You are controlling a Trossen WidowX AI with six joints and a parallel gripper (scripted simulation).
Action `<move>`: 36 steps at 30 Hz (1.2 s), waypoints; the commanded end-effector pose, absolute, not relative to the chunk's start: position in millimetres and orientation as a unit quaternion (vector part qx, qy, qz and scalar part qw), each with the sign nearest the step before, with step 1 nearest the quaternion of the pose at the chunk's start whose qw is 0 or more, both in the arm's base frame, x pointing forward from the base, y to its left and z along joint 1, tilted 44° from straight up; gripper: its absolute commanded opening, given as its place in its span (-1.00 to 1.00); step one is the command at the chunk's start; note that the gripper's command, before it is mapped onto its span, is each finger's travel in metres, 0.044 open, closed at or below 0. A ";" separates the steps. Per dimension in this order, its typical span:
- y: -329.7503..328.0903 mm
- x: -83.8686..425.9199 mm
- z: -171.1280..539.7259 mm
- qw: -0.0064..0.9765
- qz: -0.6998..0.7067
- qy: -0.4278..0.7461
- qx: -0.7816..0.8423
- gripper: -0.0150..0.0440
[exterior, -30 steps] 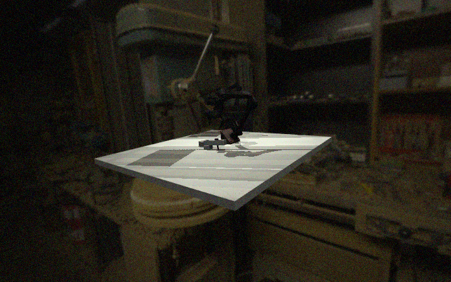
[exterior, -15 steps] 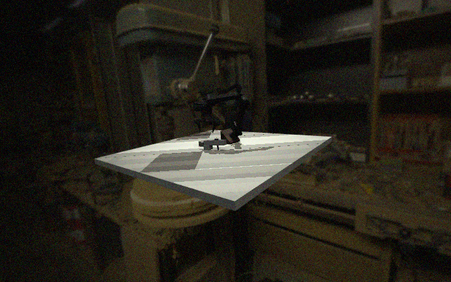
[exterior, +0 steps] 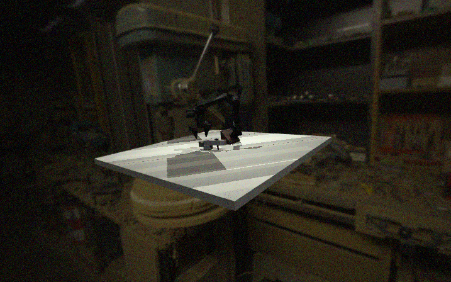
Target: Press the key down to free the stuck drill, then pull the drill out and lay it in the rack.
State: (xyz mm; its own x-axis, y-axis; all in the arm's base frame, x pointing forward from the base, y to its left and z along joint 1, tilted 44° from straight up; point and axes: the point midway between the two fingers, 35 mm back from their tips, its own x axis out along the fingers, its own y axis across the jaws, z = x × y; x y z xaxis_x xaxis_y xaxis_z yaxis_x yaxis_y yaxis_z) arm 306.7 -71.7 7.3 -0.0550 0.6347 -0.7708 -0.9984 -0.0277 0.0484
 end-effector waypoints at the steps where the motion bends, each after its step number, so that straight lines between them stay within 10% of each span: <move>1: -72.2 298.2 -23.9 0.601 0.693 0.224 -0.329 1.00; 36: -47.7 296.6 -38.8 0.601 0.693 0.224 -0.329 1.00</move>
